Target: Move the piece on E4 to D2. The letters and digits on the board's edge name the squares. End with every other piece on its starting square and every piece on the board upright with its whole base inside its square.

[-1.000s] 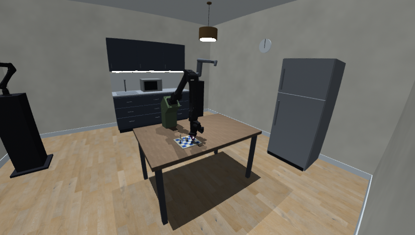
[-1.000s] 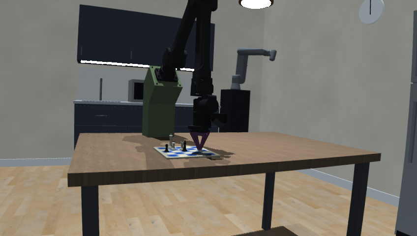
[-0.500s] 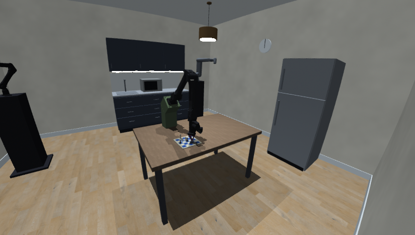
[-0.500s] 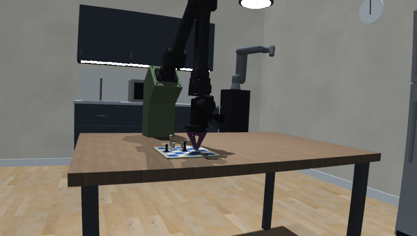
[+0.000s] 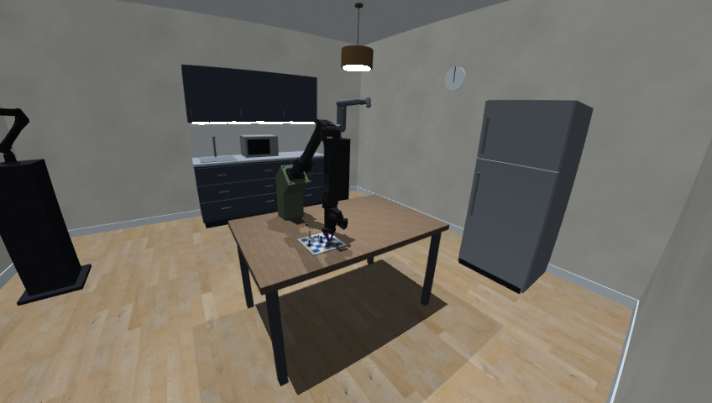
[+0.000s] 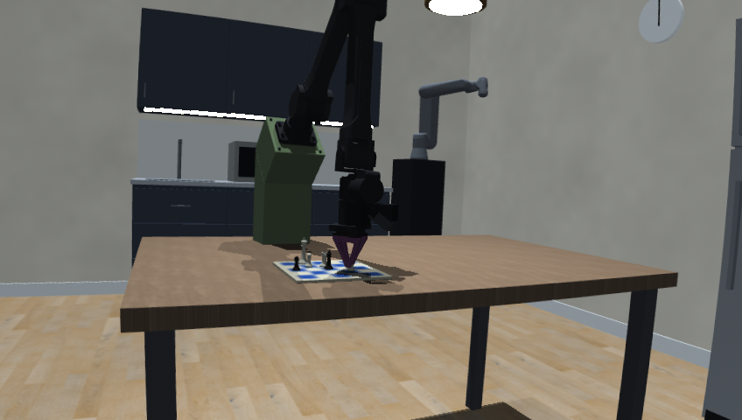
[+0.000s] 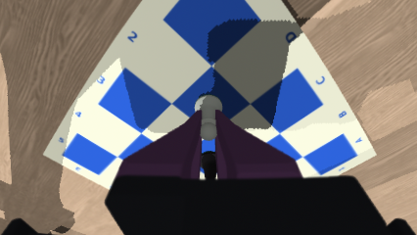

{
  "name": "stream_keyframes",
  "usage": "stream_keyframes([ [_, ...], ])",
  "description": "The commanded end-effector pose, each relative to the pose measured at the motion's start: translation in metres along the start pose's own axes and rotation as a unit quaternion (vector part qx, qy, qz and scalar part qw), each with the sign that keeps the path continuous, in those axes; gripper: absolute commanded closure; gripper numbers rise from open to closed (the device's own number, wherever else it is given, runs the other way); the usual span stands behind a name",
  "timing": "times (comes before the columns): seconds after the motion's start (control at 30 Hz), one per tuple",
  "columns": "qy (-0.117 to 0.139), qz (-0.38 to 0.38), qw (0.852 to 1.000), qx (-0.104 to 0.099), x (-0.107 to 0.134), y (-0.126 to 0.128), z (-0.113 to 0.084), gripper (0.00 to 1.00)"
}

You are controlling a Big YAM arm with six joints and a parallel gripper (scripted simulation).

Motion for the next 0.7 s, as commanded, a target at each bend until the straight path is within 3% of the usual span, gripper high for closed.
stream_keyframes([
  [0.0,-0.009,0.002,1.000,0.005,-0.0082,-0.0036,0.0001,1.00],
  [0.67,-0.008,0.002,1.000,0.005,-0.0074,-0.0027,0.0004,1.00],
])
Point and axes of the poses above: the point where the finger pads meet when closed, its own z axis out along the fingers, its own y axis across the jaws, x = y × z, the point moved 9 cm from there along -z, back along the fingers, and after that the axes turned 1 degree about z, right-handed, at the moved point
